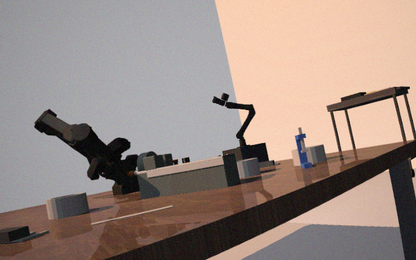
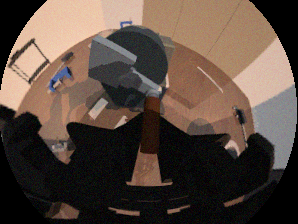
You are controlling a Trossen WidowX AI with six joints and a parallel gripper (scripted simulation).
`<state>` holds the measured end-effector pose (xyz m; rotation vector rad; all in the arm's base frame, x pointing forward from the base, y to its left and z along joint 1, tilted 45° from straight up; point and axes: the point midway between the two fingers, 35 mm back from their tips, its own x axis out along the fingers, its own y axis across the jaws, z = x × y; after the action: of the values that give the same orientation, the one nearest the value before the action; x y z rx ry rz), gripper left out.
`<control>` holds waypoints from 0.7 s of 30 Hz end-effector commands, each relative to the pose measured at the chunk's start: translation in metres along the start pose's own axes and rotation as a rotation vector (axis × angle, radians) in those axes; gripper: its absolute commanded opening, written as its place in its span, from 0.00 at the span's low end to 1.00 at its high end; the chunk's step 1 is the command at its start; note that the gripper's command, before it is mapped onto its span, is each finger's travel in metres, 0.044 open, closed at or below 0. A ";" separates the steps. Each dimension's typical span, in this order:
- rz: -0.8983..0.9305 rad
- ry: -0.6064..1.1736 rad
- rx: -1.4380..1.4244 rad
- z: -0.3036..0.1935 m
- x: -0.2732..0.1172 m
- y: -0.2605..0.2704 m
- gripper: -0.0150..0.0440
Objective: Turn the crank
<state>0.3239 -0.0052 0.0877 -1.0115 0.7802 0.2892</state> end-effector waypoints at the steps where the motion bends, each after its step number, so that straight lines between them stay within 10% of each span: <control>1: 0.007 0.012 -0.001 -0.006 0.006 0.005 0.25; 21: 0.008 0.012 -0.001 -0.010 0.010 0.017 0.25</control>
<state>0.3203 -0.0066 0.0749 -1.0153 0.7752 0.2784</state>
